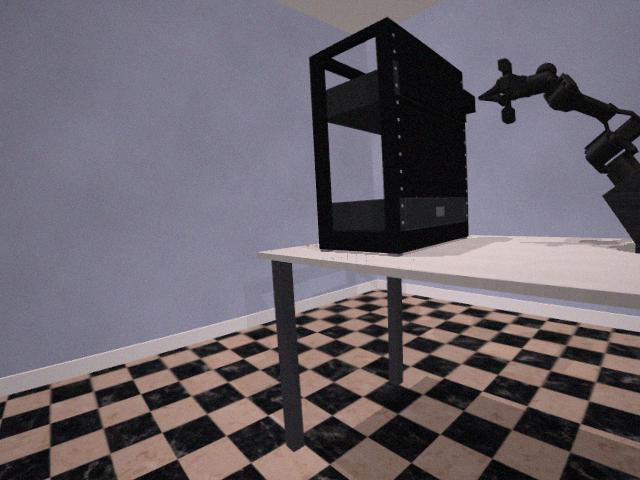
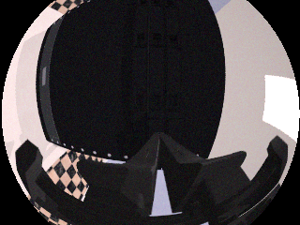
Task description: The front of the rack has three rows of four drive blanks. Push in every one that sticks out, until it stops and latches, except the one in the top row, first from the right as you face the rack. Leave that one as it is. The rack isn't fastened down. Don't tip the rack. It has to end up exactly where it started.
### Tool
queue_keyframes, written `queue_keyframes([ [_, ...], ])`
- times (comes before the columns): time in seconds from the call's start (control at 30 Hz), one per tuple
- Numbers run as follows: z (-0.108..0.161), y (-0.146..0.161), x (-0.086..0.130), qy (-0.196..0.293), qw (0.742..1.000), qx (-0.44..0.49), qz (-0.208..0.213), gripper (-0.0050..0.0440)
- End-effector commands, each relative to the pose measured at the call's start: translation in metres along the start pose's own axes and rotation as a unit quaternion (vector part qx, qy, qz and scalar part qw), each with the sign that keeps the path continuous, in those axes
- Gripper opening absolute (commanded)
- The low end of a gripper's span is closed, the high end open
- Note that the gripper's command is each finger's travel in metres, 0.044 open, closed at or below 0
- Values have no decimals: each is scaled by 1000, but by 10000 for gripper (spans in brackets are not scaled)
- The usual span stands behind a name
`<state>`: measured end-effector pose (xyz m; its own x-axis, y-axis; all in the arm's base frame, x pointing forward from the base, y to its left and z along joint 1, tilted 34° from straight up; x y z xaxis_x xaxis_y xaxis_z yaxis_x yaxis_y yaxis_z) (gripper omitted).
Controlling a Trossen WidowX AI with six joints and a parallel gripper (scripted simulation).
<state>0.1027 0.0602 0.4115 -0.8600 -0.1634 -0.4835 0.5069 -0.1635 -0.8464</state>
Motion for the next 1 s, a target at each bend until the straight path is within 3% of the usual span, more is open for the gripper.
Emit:
queue_keyframes([
  [0.0, 11, -4, -1, 1, 1000, -7, 7, 0],
  [0.97, 33, -2, 0, 1, 1000, -7, 7, 0],
])
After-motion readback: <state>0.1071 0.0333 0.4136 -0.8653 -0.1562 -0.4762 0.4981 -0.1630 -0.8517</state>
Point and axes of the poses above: the point midway between the two fingers, 35 mm back from their tips, its own x axis back along the fingers, its own y axis across the jaws, z = x × y, the point moved 5 cm from there along x, back along the fingers, and after that the axes turned 4 degrees about -x, right-handed, at the moved point
